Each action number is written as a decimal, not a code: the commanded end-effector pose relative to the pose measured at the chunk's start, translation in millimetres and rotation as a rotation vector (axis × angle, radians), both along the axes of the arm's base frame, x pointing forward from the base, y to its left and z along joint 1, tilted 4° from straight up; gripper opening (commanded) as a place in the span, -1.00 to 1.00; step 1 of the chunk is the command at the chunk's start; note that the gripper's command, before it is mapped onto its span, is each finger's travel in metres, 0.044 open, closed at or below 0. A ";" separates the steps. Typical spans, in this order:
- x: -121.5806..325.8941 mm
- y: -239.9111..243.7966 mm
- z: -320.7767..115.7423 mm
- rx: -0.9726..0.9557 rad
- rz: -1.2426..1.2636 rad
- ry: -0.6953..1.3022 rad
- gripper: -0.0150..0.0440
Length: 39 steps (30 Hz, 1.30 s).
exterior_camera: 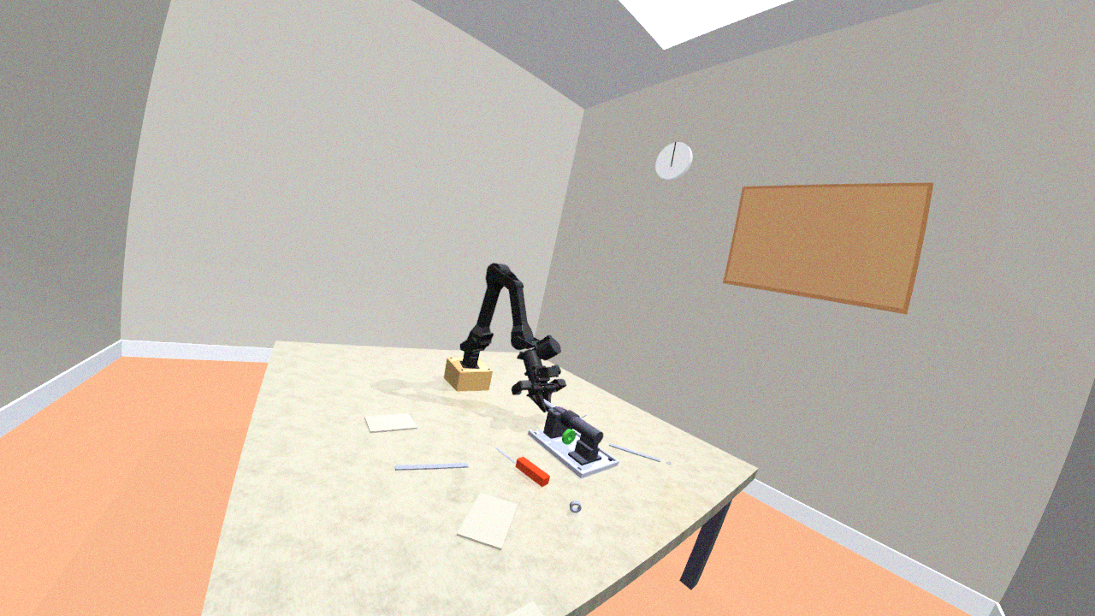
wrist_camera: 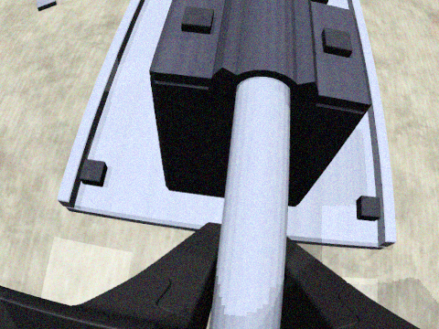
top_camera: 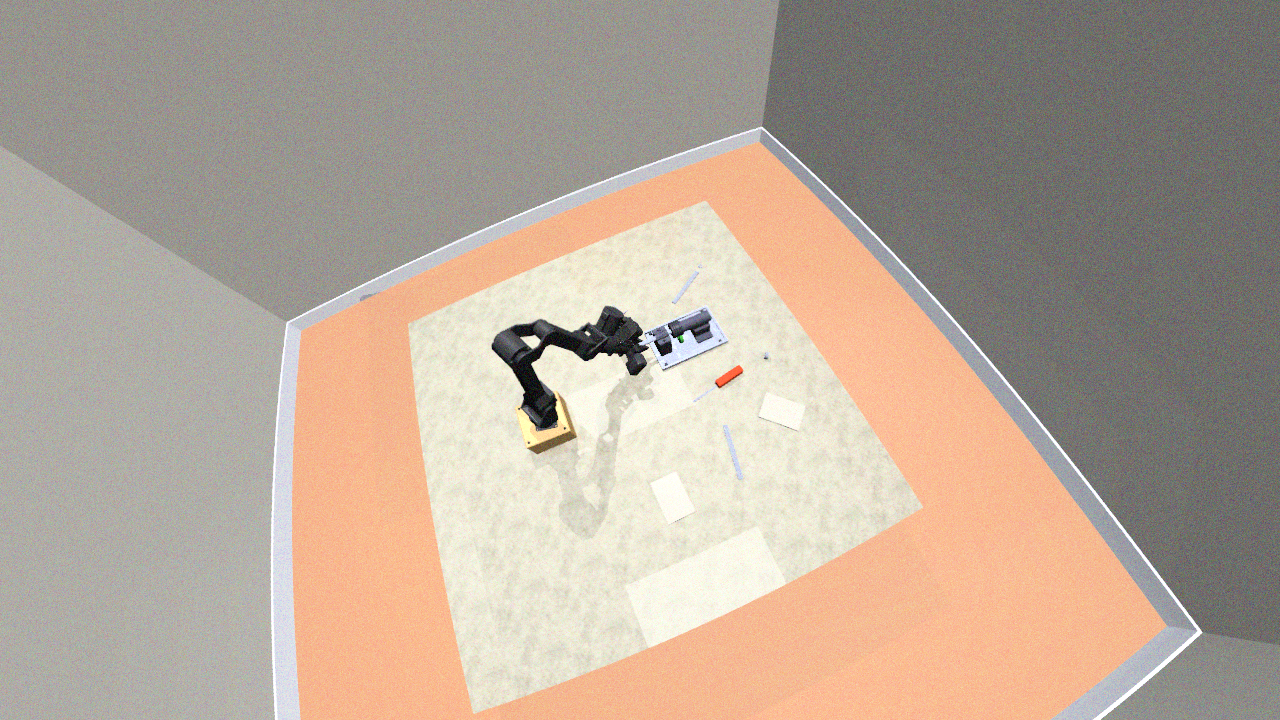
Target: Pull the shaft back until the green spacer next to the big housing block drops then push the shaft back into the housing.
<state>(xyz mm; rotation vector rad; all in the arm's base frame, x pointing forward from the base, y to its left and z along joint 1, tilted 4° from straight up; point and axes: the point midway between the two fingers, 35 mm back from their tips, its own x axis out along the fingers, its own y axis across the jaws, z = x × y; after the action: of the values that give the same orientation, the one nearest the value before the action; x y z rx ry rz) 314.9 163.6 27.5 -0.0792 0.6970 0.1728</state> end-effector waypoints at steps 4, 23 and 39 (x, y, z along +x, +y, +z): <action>5.5 1.1 2.1 0.001 -0.001 -0.007 -0.49; 11.8 2.2 2.9 0.001 -0.001 -0.007 -0.49; 17.1 3.2 3.6 0.001 -0.001 -0.008 -0.49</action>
<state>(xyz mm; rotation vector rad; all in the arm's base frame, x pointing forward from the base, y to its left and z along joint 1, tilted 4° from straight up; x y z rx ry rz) 327.7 166.1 29.0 -0.0788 0.6960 0.1728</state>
